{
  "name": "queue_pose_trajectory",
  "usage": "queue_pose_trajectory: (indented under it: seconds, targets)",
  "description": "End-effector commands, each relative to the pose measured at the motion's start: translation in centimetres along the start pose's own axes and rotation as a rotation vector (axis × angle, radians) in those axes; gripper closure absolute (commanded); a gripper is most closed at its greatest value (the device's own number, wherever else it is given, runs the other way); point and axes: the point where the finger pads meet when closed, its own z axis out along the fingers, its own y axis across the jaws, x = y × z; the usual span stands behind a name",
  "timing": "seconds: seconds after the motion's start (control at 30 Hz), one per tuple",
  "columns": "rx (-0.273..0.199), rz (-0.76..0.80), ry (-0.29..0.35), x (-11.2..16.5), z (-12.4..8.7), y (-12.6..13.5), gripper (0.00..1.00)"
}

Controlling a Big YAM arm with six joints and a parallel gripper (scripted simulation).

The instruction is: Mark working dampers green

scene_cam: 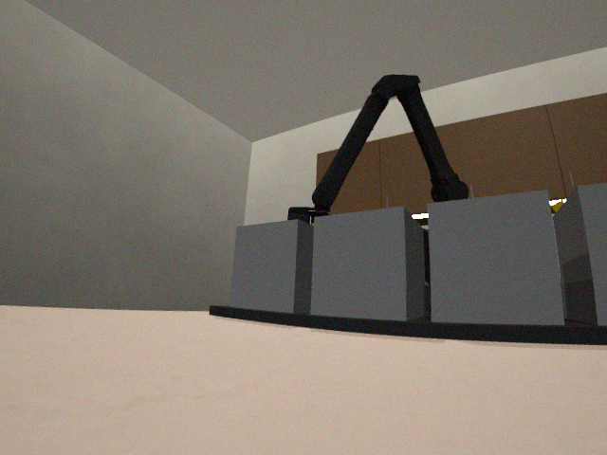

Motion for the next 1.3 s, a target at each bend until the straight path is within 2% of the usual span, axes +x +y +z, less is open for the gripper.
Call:
queue_pose_trajectory:
  seconds: [0.0,1.27]
  targets:
    - [-0.019,-0.009,-0.023,0.0,-0.9,1.1,1.00]
    - [-0.016,-0.011,-0.016,1.9,-0.7,1.1,1.00]
